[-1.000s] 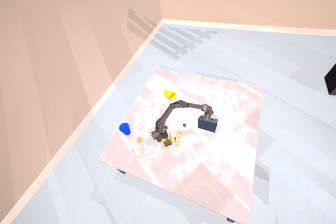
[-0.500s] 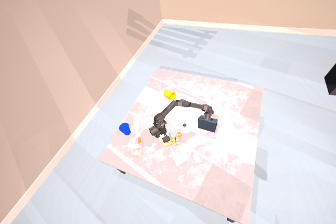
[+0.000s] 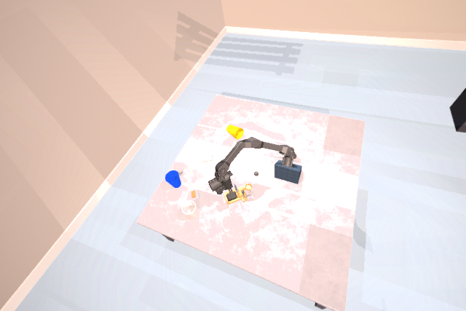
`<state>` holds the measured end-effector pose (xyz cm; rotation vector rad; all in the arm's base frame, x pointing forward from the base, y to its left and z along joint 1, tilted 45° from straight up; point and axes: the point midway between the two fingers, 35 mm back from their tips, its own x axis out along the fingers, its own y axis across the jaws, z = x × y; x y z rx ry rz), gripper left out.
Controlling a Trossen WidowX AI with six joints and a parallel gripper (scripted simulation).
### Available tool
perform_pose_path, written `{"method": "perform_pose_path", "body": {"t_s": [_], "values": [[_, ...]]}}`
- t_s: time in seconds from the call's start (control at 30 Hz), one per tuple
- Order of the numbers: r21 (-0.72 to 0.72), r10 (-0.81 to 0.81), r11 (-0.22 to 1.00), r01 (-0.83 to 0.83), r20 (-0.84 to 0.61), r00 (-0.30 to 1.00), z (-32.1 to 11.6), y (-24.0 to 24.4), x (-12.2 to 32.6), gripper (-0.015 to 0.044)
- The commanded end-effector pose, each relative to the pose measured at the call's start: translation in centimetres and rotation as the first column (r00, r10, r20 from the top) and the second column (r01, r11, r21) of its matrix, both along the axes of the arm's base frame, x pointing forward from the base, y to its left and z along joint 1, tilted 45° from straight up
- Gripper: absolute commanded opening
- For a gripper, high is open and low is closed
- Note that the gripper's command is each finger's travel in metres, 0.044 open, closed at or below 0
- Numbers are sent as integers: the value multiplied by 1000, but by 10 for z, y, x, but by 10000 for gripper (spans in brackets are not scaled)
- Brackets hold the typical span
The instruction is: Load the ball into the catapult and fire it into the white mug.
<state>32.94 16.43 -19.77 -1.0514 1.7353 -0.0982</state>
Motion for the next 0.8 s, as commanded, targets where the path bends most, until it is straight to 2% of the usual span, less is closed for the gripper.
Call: {"method": "perform_pose_path", "body": {"t_s": [0.0,0.77], "values": [[-6,4,1000,-4,-4,1000,-5,-7,-1,440],[-8,4,1000,-4,-4,1000,-32,-33,-4,440]]}}
